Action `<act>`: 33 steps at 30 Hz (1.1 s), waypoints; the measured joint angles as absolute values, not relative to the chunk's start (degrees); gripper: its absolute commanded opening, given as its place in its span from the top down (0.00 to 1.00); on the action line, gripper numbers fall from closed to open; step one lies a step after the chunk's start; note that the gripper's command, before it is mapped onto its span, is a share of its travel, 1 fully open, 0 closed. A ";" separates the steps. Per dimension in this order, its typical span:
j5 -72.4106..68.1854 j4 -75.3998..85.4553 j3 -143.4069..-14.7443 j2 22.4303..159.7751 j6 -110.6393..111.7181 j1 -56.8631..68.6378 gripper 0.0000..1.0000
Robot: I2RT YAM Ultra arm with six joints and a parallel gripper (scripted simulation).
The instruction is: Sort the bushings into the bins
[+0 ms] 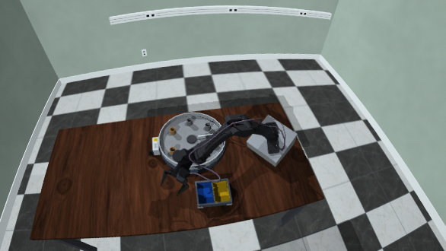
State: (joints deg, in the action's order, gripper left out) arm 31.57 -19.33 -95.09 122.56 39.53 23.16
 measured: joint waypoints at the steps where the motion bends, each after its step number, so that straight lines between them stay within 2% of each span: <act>1: 31.57 -19.33 -95.09 122.56 39.53 23.16 0.00; 23: 31.31 -18.70 -94.59 122.37 38.85 22.96 0.00; 33: 28.36 -5.69 -92.16 116.97 28.82 13.85 0.00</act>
State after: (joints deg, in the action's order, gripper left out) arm 28.36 -5.69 -92.16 116.97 28.82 13.85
